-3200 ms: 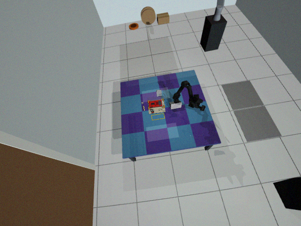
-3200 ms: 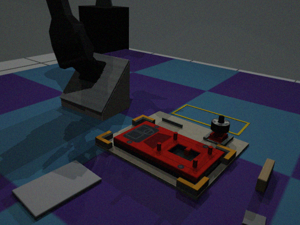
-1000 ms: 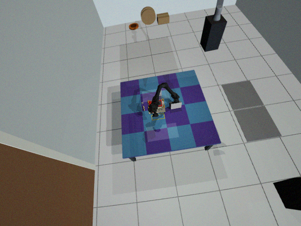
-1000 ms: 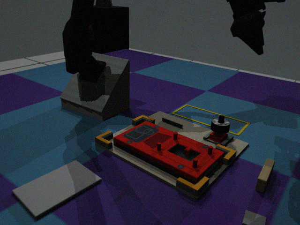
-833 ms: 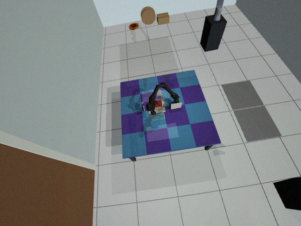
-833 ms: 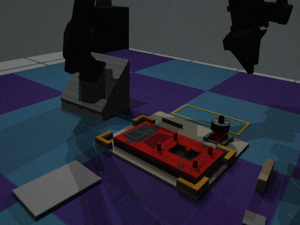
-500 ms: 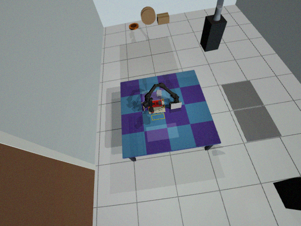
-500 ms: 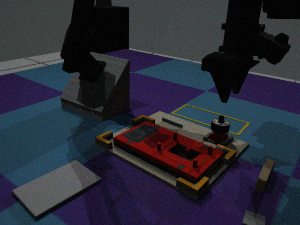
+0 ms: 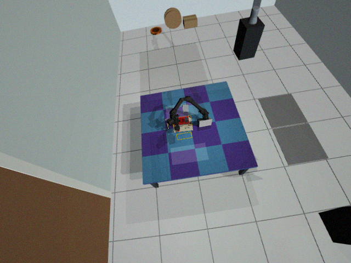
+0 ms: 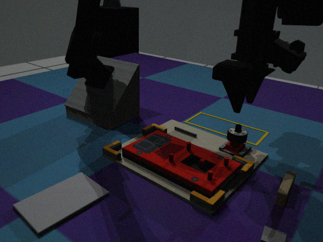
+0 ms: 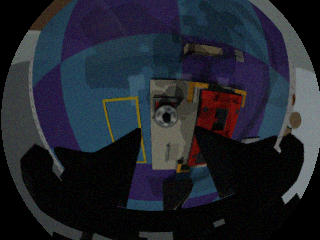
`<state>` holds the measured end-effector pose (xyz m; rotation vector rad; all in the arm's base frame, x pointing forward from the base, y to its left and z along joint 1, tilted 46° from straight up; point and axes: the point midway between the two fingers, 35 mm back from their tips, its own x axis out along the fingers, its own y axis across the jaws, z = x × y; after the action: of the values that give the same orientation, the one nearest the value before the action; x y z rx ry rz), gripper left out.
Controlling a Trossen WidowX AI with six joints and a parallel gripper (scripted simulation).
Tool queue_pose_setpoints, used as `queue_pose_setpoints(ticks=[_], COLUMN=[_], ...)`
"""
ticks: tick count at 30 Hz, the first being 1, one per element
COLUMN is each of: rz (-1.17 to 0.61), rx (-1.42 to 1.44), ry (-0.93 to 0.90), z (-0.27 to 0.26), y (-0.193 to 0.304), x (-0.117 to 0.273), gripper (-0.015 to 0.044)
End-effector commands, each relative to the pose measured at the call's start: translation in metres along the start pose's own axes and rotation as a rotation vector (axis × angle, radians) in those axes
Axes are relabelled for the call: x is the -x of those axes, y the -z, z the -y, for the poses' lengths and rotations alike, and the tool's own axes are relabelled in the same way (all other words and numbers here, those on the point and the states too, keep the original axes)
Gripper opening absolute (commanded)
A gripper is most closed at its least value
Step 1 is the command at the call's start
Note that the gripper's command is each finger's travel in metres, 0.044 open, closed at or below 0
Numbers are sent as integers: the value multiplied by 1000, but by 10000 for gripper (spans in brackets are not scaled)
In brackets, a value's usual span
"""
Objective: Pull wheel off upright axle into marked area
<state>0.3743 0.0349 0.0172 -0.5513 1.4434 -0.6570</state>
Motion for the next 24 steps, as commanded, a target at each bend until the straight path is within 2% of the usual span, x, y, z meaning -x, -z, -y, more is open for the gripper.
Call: queue_pose_setpoints(ticks=[1,8,17,21,24], rz=[-8,-8,-8,-4,-4], rx=[4,3,3,-6,-6], ry=[7,11,11,5,5], z=[2,3,3,3,3], y=[1,3,3,1,1], x=[-22,-63,-64,-60,-60], gripper=[300,300,300,195,175])
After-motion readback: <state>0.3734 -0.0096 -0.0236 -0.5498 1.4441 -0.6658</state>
